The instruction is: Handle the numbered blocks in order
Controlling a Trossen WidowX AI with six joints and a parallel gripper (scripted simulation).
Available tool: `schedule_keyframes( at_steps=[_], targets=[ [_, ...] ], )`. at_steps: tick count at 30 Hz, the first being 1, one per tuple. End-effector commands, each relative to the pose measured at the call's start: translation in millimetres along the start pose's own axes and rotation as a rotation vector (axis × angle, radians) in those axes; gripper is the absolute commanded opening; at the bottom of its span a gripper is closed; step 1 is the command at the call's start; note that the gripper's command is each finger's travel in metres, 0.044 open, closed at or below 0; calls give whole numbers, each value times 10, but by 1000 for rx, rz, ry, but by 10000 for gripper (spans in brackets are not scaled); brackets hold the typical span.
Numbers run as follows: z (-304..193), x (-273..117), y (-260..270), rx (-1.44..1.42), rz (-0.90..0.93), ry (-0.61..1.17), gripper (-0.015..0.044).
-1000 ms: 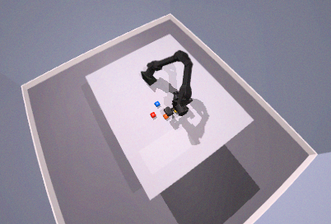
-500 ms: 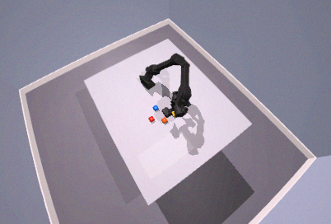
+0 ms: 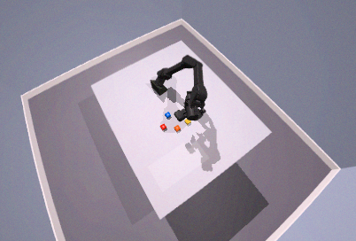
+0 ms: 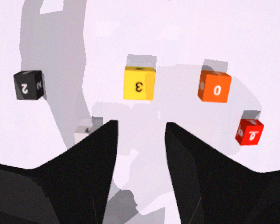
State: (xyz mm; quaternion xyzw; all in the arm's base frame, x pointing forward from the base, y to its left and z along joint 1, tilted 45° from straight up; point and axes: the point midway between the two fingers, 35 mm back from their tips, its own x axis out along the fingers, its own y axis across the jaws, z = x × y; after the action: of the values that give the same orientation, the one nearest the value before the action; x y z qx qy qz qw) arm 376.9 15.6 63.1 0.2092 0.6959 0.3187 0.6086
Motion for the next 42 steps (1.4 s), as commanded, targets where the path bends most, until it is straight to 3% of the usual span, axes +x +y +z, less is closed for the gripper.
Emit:
schedule_keyframes(
  at_steps=[1,12,20,22,27,31,42],
  targets=[
    [-10,-14,-24,-3,-5,3,120],
    [-644,-48,-1445,2,-19,5,120],
    [-708,-37,-1538,-2,-14,5,120],
    [-698,50,-1545,-2,-15,4,172],
    [-699,692,-1548,-3,-12,3,304],
    [-709,775,-1542,-3,-11,4,400],
    [-705,911,-1545,-3,-11,3,400]
  ],
)
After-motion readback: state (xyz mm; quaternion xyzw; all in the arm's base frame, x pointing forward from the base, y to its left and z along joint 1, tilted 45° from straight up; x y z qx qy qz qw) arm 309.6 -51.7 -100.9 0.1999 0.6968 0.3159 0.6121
